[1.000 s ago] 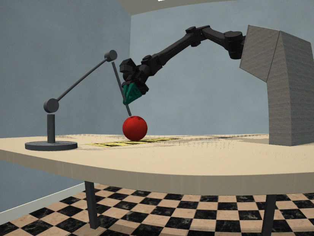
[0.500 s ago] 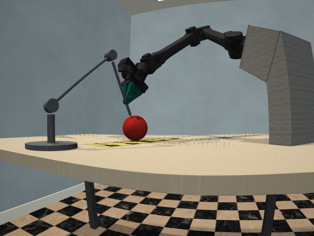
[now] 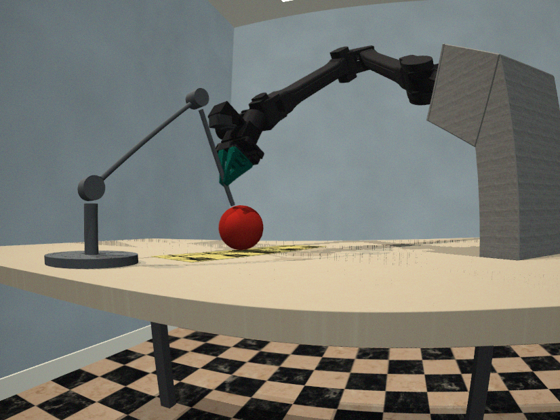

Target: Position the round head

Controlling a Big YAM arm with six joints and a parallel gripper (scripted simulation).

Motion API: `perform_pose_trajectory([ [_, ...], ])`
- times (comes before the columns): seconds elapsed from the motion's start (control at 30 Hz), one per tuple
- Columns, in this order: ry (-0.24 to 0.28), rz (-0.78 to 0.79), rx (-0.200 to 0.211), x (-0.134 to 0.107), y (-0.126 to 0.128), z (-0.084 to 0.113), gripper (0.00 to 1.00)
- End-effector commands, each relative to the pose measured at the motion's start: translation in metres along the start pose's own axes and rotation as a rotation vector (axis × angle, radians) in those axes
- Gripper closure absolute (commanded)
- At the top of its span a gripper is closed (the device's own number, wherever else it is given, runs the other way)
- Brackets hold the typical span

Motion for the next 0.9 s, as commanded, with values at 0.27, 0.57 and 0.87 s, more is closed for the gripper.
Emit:
perform_pose_trajectory([
  [0.27, -0.054, 0.013, -0.001, 0.044, 0.000, 0.000, 1.00],
  [0.57, -0.044, 0.010, -0.002, 0.051, 0.000, 0.000, 1.00],
  [0.87, -0.085, 0.019, 0.002, 0.107, 0.003, -0.001, 1.00],
])
Point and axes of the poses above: the point where the finger pads meet when closed, its own z axis back along the fingers, its own y axis across the jaws, x = y × z, the point moved 9 cm from there along z, back along the fingers, and after that the axes turned 1 degree about -z, right-handed, at the moved point
